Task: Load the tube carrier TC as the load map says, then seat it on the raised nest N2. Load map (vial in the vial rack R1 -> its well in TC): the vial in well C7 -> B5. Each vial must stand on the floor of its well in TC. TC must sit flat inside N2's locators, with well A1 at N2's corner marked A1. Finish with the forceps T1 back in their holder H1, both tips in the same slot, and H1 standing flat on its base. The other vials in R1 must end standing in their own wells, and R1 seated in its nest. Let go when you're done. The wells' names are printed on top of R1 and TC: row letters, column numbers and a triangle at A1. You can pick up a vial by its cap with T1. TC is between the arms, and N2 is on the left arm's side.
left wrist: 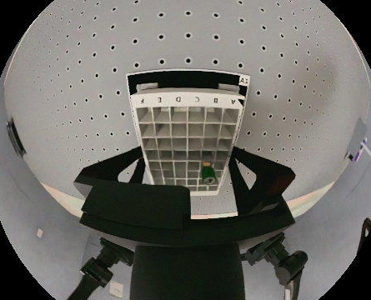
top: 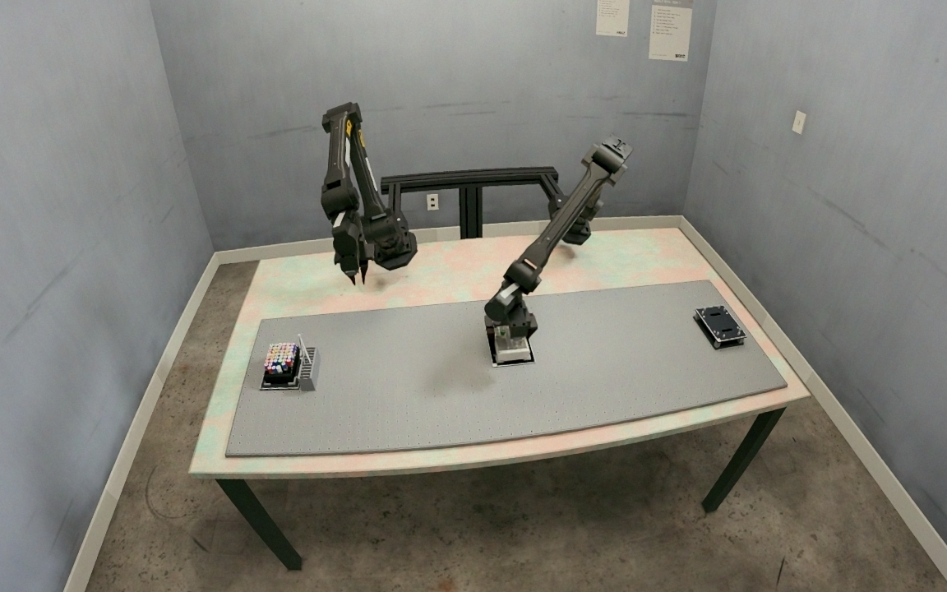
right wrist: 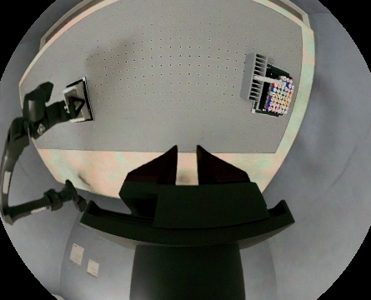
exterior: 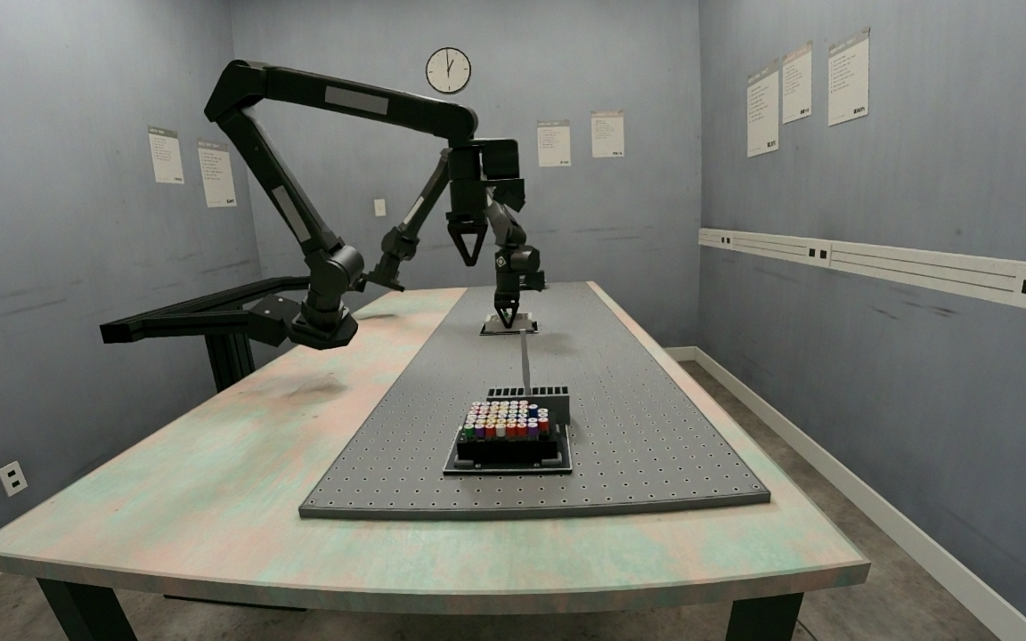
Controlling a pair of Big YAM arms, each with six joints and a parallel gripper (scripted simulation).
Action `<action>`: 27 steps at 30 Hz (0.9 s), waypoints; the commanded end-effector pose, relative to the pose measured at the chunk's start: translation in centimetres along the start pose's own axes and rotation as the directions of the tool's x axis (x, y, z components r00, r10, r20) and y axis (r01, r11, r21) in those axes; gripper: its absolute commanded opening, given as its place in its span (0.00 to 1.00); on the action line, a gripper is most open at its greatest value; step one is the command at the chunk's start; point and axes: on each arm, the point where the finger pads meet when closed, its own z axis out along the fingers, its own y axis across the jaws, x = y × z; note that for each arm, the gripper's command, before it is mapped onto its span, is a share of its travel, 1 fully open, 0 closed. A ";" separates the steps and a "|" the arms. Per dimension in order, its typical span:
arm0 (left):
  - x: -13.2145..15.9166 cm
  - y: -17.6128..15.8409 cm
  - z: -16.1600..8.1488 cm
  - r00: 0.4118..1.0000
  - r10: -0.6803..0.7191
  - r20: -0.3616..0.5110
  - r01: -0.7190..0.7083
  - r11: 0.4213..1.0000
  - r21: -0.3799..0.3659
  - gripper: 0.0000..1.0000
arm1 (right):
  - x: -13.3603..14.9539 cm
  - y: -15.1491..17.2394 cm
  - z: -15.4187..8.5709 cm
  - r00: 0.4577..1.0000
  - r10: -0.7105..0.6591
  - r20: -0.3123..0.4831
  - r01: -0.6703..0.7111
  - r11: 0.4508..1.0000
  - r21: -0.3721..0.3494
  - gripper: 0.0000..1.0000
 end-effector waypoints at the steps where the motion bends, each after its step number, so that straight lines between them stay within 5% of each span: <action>1: -1.1 -0.5 -1.0 1.000 -0.002 0.021 0.002 1.000 0.019 1.00 | -1.0 -0.4 -1.2 0.999 0.022 0.032 -0.023 1.000 0.006 0.24; 27: -1.1 -0.5 -1.0 1.000 -0.002 0.021 0.002 1.000 0.019 0.88 | -1.0 -0.4 -1.2 0.999 0.022 0.032 -0.023 1.000 0.006 0.24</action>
